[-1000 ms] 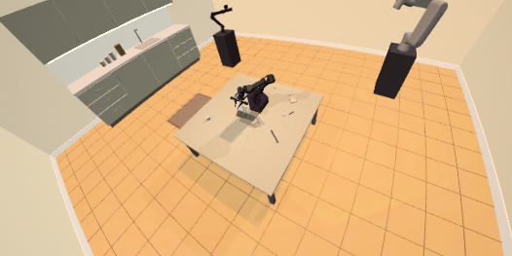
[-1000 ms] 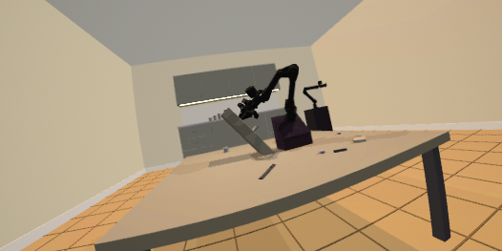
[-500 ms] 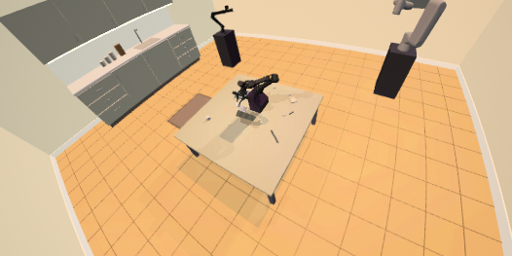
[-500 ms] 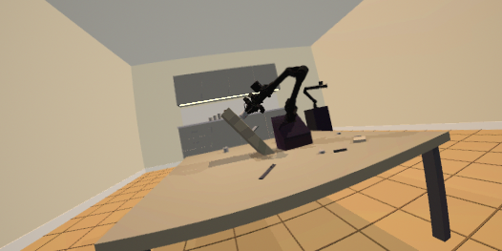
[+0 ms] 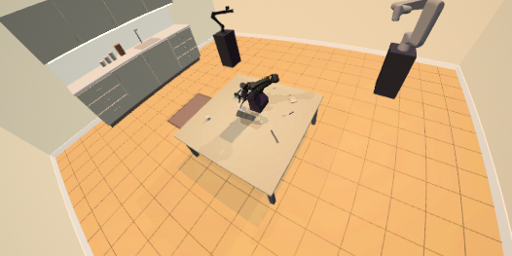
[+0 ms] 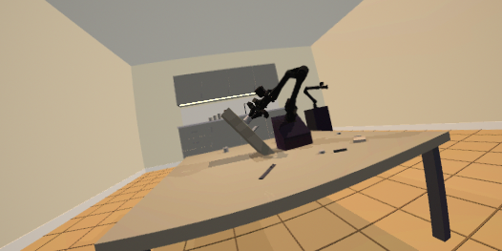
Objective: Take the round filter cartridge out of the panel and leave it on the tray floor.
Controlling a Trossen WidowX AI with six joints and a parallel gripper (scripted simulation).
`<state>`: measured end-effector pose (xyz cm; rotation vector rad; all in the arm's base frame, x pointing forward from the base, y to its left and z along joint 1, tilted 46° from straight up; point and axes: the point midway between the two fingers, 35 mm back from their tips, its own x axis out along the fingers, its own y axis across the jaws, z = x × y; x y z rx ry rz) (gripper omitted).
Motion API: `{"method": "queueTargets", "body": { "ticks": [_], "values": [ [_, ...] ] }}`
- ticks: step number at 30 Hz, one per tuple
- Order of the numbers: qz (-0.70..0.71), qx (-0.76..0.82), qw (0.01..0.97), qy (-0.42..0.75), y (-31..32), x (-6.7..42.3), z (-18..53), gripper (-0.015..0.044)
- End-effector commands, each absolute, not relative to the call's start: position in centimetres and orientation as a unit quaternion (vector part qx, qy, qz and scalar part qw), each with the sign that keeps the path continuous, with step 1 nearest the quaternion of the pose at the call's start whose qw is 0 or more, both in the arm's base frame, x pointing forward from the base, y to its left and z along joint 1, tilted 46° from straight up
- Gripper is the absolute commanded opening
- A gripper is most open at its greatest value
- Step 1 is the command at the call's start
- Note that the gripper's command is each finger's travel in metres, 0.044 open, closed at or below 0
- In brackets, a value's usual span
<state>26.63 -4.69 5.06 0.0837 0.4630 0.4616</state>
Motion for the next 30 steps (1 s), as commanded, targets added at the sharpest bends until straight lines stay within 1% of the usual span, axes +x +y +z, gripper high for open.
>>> {"method": "queueTargets", "body": {
  "ticks": [1,9,13,14,26,30],
  "values": [
    [0.225,0.044,0.946,0.23,-3.7,25.7,4.0,0.0],
    [0.225,0.044,0.946,0.229,-2.5,24.5,3.1,0.0],
    [0.227,0.044,0.946,0.229,-2.8,24.9,3.4,0.0105],
    [0.227,0.044,0.946,0.229,-2.8,24.9,3.4,0.0115],
    [0.225,0.044,0.946,0.229,-2.5,24.5,3.1,0.0115],
    [0.225,0.044,0.946,0.23,-4.2,26.2,4.5,0.0115]
  ]
}}
